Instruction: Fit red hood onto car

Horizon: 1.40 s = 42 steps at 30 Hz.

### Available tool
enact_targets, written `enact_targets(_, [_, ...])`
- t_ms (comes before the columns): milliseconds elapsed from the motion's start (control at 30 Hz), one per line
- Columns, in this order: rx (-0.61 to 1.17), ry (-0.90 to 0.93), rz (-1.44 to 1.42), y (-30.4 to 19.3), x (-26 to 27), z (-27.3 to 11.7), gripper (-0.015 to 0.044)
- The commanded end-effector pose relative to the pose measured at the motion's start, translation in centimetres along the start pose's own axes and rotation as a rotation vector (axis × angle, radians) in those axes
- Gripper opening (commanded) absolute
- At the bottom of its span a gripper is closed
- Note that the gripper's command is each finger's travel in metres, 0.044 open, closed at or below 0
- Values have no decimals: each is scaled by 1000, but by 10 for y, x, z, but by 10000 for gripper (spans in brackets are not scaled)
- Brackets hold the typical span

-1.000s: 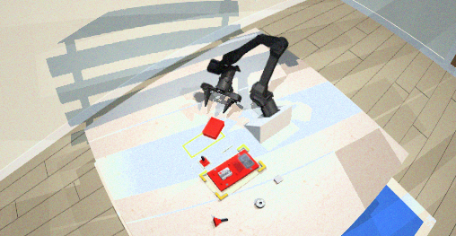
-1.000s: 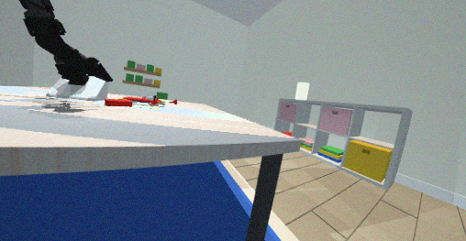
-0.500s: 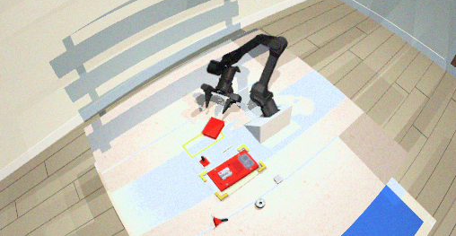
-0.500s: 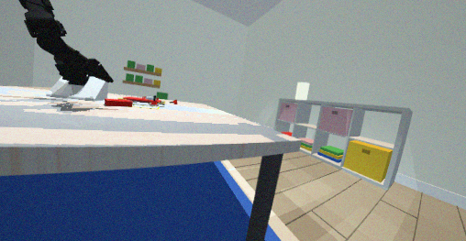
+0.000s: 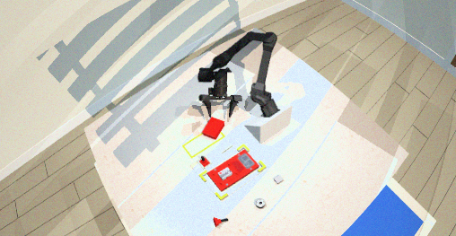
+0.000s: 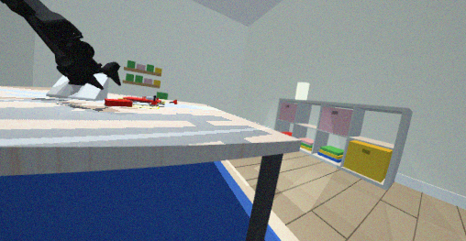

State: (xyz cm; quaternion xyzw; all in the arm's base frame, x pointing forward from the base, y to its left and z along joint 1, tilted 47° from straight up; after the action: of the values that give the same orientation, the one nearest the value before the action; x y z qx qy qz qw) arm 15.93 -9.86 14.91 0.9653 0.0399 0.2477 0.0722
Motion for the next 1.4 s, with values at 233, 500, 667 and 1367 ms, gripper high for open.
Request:
enact_targets(233, [96,-609,-1316,-8,22,25,440])
enact_targets(500, [213,-1014,-2151,-27,63,34,440])
enact_targets(667, [215,-1024,-2170,-28,63,34,440])
enact_targets(1367, [216,-1023,-2170,-25,63,36,440])
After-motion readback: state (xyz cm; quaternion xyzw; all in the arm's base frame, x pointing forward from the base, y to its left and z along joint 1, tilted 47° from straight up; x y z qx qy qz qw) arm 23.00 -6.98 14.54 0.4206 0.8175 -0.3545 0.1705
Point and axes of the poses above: the point midway between the two fingers, 35 mm back from their tips, its own z axis out along the fingers, its own x axis across the jaws, y = z × x, the point moved 3 cm from there along -z, back along the fingers, and after that the axes turned 9 degrees about -z, right-handed, at the moved point
